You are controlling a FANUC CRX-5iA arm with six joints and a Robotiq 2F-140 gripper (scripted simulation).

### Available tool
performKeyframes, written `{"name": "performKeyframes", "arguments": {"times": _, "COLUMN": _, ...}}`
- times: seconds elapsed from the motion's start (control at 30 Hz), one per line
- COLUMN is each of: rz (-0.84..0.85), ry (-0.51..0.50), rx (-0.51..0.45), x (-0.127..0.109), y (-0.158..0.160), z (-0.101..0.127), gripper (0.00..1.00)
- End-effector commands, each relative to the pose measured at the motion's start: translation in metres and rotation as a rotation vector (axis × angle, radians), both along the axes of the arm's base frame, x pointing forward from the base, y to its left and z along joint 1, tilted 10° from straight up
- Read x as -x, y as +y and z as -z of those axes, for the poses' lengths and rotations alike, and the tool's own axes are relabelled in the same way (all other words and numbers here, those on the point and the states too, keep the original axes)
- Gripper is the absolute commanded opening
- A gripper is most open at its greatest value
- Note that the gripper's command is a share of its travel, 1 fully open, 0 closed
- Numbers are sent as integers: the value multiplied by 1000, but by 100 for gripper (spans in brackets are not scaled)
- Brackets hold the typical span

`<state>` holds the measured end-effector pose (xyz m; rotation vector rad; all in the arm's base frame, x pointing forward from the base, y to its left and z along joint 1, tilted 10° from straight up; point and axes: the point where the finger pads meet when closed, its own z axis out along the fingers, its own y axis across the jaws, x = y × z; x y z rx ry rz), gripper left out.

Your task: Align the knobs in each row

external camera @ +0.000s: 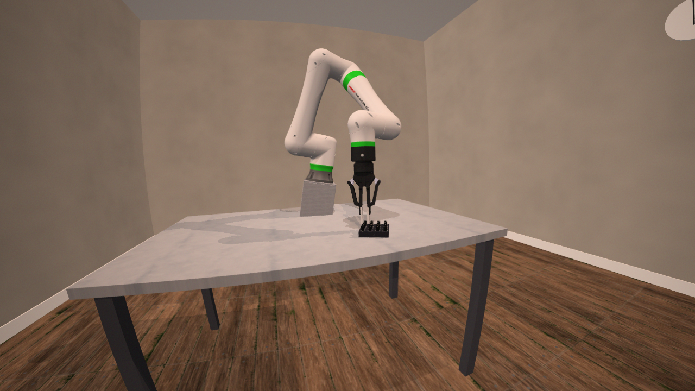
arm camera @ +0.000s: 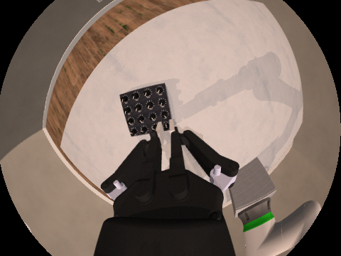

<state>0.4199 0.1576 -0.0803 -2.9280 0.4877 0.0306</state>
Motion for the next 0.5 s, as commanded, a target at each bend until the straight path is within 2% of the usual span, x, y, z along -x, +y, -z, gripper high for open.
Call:
{"name": "performKeyframes", "arguments": {"times": 0.0, "rz": 0, "ry": 0, "rx": 0, "x": 0, "y": 0, "z": 0, "gripper": 12}}
{"name": "performKeyframes", "arguments": {"times": 0.47, "rz": 0, "ry": 0, "rx": 0, "x": 0, "y": -1, "z": -6, "gripper": 12}}
